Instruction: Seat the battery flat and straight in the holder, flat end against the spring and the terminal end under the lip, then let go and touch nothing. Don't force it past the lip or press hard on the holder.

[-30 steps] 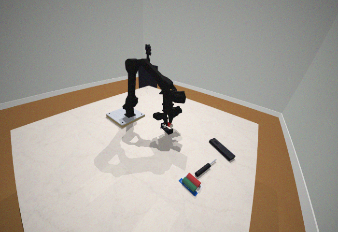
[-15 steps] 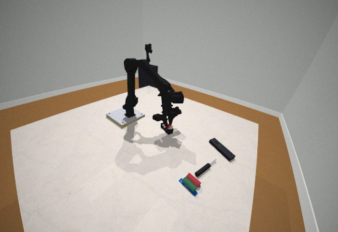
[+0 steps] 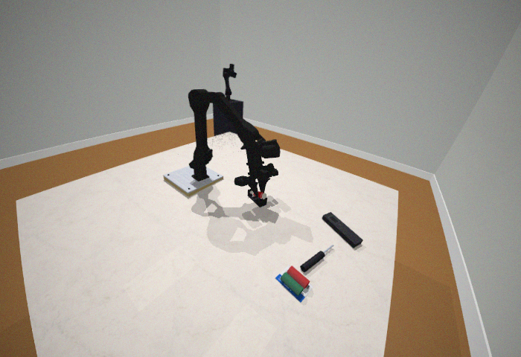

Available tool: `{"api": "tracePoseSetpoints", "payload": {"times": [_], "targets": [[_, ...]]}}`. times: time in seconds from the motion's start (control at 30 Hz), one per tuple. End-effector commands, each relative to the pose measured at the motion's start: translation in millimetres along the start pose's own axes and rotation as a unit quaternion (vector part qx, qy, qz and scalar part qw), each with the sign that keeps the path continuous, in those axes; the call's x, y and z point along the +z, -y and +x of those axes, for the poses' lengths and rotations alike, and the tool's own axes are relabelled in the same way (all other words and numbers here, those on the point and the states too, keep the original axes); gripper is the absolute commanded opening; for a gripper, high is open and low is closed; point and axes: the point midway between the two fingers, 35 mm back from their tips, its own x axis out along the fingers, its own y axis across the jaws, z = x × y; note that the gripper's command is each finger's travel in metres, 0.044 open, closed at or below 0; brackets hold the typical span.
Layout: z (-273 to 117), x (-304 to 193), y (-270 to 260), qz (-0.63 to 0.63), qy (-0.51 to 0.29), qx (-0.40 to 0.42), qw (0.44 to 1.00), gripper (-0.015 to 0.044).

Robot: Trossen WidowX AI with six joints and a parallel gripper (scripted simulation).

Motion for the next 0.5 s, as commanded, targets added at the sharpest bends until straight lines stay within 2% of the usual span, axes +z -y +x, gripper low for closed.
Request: {"api": "tracePoseSetpoints", "payload": {"times": [0.0, 0.47], "targets": [[1.4, -2.7, -0.1, 0.001, 0.017, 0.0, 1.0, 0.0084], [5.9, -9.5, 0.3, 0.004, 0.061, -0.002, 0.998, 0.0084]]}}
